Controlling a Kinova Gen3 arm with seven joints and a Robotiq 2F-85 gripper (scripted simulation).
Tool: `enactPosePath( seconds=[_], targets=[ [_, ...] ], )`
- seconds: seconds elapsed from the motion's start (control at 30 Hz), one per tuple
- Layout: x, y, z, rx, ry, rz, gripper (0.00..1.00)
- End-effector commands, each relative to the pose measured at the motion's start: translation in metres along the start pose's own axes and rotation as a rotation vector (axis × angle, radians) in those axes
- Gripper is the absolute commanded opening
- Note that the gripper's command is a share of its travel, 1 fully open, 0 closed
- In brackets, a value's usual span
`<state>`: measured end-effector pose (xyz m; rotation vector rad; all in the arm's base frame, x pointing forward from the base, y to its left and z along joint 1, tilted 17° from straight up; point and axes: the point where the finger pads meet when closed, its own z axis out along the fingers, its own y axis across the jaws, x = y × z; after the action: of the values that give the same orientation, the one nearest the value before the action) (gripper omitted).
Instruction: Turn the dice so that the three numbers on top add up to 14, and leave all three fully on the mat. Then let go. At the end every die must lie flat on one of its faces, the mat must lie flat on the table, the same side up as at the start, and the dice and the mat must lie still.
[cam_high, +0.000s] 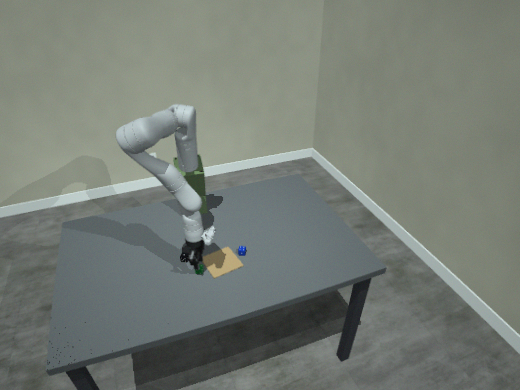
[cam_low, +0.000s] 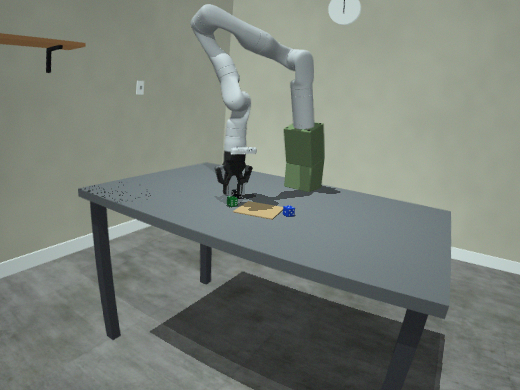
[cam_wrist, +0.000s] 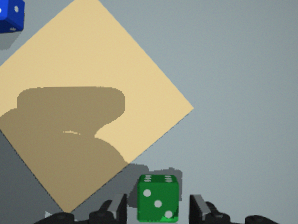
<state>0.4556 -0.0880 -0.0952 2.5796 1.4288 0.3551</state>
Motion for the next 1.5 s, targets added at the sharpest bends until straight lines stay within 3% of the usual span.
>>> enactPosePath(
  seconds=[0.0,0.27,0.9,1.47],
  targets=[
    [0.0,0.001,0.0,-0.001,0.0,0.0,0.46],
    [0.0,0.001,0.004,-0.001,0.0,0.0,0.46],
    [0.0,0.001,0.035,-0.001,0.0,0.0,0.46],
    [0.0,0.001,0.036,-0.001,0.0,0.0,0.46]
  ],
)
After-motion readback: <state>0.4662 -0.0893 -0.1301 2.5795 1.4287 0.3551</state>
